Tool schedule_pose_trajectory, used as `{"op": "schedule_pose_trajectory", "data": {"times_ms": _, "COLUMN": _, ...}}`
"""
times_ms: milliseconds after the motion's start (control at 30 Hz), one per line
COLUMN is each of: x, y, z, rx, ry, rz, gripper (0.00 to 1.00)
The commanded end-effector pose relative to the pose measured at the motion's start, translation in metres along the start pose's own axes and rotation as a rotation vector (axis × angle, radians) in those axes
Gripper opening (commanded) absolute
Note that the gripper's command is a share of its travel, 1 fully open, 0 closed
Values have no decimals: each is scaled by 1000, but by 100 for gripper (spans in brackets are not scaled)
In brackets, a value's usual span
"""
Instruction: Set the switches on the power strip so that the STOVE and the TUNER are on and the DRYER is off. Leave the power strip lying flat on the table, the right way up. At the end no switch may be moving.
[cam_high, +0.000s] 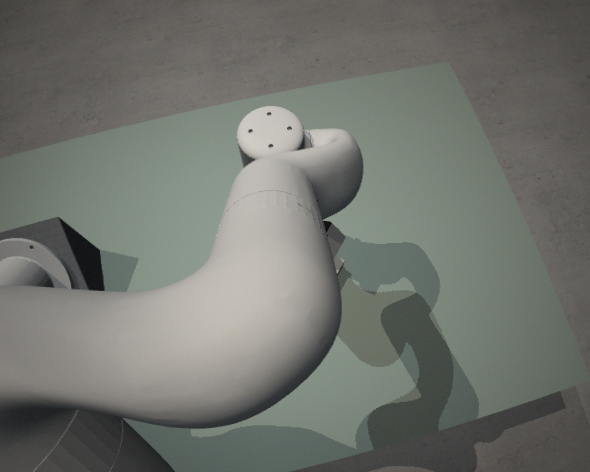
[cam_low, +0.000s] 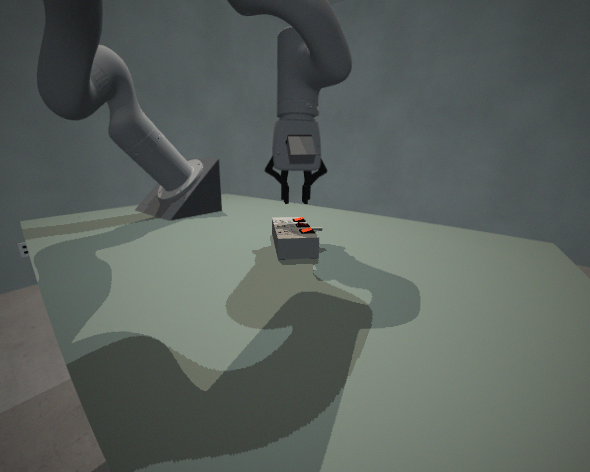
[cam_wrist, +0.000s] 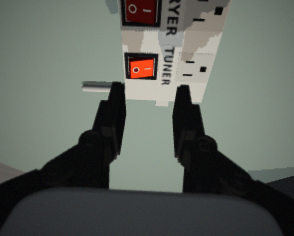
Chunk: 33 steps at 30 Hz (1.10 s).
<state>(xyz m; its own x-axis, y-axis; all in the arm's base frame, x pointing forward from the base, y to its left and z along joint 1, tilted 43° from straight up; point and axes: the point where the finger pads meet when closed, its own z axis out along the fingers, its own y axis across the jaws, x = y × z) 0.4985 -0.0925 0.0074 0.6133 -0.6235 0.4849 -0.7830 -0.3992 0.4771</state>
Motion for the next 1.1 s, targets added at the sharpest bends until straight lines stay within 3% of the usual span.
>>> {"op": "schedule_pose_trajectory", "data": {"times_ms": 0, "x": 0, "y": -1, "z": -6, "rx": 2, "ry": 1, "rz": 1, "gripper": 100}}
{"op": "schedule_pose_trajectory", "data": {"times_ms": 667, "x": 0, "y": -1, "z": -92, "rx": 2, "ry": 1, "rz": 1, "gripper": 100}}
{"op": "schedule_pose_trajectory", "data": {"times_ms": 1067, "x": 0, "y": 0, "z": -99, "rx": 2, "ry": 1, "rz": 1, "gripper": 100}}
